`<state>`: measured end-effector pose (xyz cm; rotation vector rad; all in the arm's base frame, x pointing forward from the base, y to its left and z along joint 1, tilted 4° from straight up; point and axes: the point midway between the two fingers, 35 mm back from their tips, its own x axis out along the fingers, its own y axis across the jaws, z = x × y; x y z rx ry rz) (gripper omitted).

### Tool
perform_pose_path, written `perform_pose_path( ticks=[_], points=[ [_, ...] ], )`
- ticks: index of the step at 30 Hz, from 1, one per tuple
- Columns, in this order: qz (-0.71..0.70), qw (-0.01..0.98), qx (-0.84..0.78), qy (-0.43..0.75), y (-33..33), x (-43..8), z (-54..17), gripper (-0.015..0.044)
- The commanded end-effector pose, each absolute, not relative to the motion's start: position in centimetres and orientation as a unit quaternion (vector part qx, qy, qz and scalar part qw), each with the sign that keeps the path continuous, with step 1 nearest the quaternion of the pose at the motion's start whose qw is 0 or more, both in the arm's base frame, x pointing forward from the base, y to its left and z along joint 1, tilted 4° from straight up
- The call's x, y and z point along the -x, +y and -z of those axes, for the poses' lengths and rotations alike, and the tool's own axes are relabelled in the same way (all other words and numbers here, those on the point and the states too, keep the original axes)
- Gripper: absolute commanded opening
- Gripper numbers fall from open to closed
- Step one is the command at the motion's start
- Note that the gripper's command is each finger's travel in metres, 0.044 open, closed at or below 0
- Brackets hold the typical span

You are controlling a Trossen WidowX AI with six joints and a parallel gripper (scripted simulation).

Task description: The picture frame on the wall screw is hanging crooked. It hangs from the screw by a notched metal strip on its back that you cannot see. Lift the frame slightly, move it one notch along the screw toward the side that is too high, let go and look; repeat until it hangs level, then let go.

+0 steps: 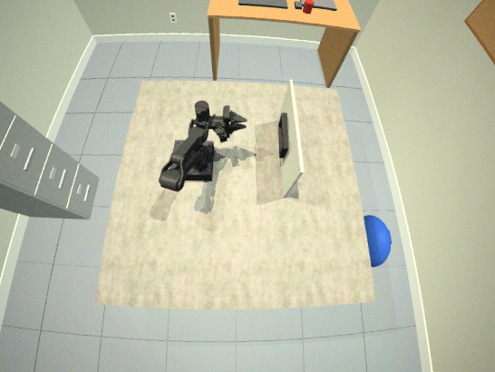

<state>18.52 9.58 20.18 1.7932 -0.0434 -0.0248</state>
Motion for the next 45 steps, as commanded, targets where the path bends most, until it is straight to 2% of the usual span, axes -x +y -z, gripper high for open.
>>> perform_pose_path(
  ticks=[1,9,21,38,45],
  points=[
    [0.012,0.621,-0.783,-0.021,9.5,-18.5,-20.2,0.026],
    [0.011,0.624,-0.781,-0.019,9.8,-18.9,-20.0,0.026],
    [0.01,0.621,-0.783,-0.022,9.9,-24.9,-16.3,0.026],
    [0.01,0.621,-0.783,-0.022,9.8,-25.0,-16.3,0.026],
    [0.008,0.621,-0.783,-0.024,9.9,-29.7,-16.8,0.026]
  ],
)
